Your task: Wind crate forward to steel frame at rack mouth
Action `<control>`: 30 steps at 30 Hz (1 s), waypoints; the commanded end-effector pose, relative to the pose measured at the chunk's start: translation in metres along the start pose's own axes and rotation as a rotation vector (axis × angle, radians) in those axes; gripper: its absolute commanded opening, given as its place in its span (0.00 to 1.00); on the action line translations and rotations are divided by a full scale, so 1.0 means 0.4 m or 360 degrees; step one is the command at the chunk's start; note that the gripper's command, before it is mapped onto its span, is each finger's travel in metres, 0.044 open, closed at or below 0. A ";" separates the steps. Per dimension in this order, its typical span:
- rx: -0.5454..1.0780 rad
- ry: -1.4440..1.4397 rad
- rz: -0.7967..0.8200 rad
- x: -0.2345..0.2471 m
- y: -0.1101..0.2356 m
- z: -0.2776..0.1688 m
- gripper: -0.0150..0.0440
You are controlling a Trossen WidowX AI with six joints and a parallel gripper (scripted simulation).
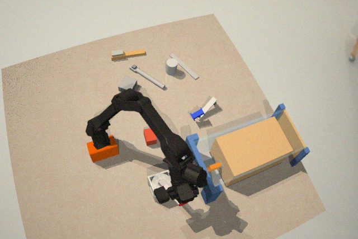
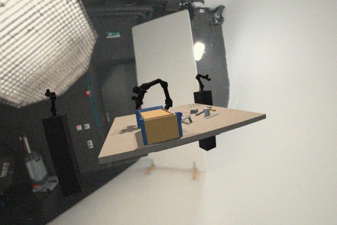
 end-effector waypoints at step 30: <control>0.0096 0.0047 0.0032 0.098 0.013 -0.110 0.25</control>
Point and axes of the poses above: the point midway between the two fingers, 35 mm back from their tips, its own y axis back along the fingers, its own x axis across the jaws, z = x × y, the point moved 6 cm from there along y, back along the fingers, and after that the axes turned 10 degrees about -y, right-handed, at the moved point
